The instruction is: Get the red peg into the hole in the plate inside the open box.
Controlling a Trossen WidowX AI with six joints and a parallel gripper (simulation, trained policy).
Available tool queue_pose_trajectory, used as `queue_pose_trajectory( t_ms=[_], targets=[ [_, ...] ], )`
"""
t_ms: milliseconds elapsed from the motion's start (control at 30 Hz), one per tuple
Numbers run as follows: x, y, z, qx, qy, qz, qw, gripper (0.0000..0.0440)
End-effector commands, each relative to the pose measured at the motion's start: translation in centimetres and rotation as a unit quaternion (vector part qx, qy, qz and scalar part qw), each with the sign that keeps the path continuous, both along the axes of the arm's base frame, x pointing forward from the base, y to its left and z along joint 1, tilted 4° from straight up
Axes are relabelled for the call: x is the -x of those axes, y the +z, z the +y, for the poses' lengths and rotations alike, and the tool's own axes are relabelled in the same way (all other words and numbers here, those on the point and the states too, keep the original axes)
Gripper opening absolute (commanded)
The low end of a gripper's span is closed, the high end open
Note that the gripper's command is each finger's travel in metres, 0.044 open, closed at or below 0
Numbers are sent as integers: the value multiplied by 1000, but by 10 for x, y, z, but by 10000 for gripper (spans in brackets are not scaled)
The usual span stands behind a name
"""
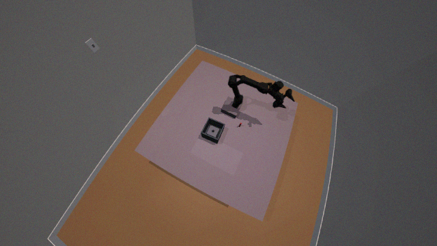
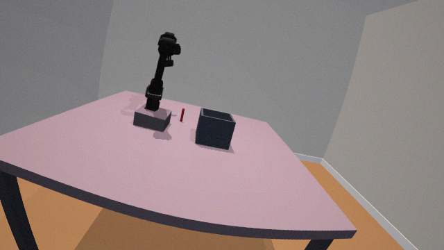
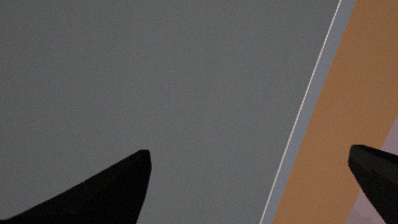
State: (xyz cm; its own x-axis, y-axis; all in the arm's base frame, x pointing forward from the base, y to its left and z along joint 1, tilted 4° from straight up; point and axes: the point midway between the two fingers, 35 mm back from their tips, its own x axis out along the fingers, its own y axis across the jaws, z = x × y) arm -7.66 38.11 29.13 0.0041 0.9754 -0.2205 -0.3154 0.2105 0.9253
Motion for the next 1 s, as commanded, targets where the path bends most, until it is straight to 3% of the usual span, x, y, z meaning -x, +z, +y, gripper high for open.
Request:
queue_pose_trajectory(
  t_ms=[0,233,467,700,967],
  targets=[
    [-23,-7,2,30,-28,12,999,440],
    [-86,-32,-4,113,-113,46,986,440],
    [-140,-58,-23,187,-197,91,958,440],
    [-184,-83,-53,254,-276,145,916,440],
    [-220,-111,-97,323,-356,212,851,440]
  ],
)
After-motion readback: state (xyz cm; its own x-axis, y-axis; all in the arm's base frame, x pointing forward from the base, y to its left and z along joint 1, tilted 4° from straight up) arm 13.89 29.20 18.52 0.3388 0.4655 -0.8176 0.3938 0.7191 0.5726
